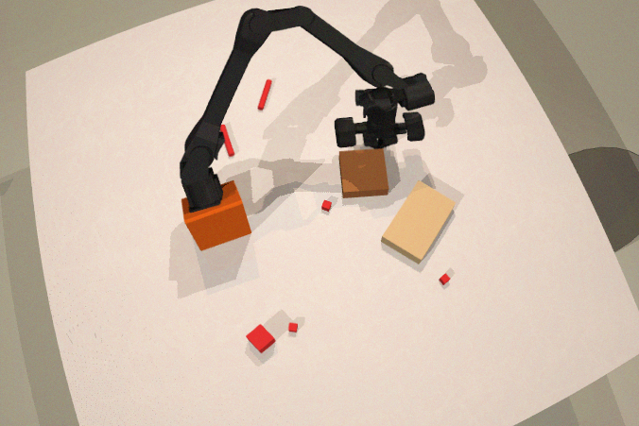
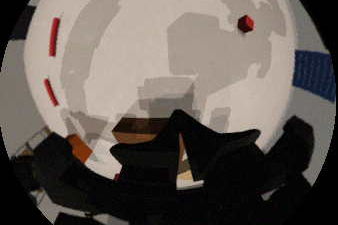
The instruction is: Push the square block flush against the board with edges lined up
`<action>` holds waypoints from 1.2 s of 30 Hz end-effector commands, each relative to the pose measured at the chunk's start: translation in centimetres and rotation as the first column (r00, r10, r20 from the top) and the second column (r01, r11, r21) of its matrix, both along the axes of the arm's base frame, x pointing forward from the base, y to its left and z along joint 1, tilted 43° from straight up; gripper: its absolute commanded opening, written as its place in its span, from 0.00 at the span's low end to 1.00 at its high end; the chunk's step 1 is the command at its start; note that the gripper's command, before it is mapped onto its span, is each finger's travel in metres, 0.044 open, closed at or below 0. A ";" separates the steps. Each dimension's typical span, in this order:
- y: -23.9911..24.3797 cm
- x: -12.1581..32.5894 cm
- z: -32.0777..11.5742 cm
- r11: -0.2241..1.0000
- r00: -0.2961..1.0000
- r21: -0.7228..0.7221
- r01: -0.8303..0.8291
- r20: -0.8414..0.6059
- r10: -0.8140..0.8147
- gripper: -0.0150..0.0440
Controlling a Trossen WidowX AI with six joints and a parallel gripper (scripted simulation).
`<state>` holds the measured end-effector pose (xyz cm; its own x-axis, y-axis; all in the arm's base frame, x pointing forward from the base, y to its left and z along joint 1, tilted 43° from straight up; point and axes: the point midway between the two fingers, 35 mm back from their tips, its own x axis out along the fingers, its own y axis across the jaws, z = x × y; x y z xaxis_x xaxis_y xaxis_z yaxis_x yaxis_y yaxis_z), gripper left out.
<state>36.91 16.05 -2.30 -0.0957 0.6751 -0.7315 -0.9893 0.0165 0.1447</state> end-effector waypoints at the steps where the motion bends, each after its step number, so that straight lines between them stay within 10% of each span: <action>1: -0.5 -0.4 -0.9 1.000 1.000 -0.002 -0.002 -0.013 0.002 0.25; 36: -3.6 -0.8 -3.6 1.000 1.000 -0.005 -0.002 -0.013 0.001 0.25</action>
<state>36.82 12.86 -4.68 -0.0836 0.6781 -0.7302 -0.9909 0.0208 0.1328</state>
